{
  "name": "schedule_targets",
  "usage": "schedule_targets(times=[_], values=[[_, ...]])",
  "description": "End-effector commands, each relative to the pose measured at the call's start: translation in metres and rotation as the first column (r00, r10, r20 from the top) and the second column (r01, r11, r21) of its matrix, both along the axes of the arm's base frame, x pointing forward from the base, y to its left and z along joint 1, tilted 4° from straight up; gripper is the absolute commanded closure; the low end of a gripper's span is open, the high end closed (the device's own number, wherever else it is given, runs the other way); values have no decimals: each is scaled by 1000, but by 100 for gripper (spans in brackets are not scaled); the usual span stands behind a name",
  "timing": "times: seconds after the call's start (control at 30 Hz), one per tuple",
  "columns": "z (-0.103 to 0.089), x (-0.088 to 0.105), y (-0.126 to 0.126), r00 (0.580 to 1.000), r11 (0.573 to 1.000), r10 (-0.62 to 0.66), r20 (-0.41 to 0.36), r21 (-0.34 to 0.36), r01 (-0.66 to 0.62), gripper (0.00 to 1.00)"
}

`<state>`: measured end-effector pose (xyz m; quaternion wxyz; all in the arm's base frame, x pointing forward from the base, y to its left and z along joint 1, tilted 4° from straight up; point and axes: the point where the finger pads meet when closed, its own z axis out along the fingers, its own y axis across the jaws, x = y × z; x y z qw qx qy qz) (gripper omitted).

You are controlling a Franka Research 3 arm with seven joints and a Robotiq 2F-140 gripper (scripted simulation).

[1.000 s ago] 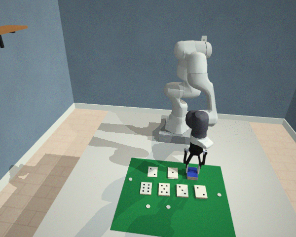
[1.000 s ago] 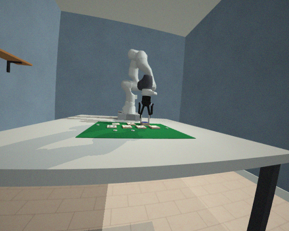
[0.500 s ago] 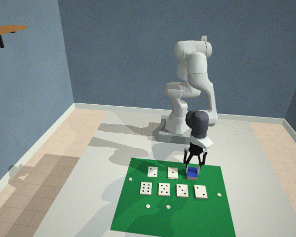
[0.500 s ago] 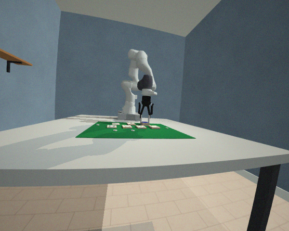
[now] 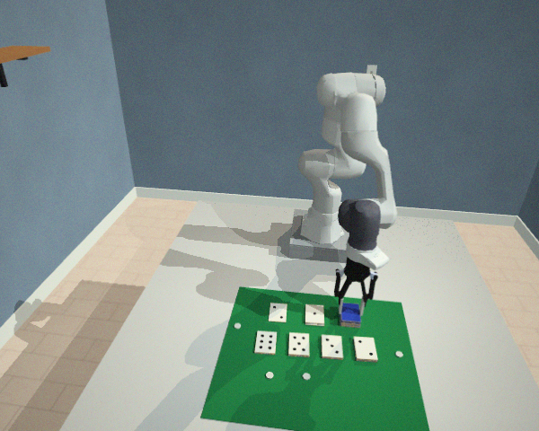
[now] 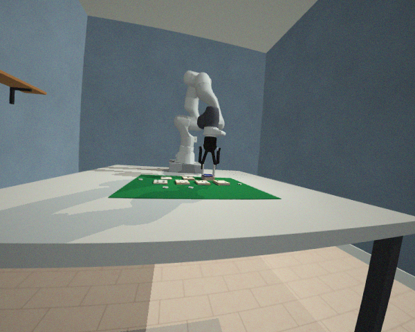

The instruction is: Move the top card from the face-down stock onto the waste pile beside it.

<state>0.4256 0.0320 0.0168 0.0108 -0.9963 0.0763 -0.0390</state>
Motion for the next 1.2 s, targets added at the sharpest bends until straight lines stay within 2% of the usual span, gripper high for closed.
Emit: schedule_targets(times=[0.0,0.37,1.17], values=[[7,-2,-1,1000,1000,-1,-3,0,1,57],[33,-3,-1,1000,1000,-1,-3,0,1,57],[34,-4,-1,1000,1000,-1,-3,0,1,57]])
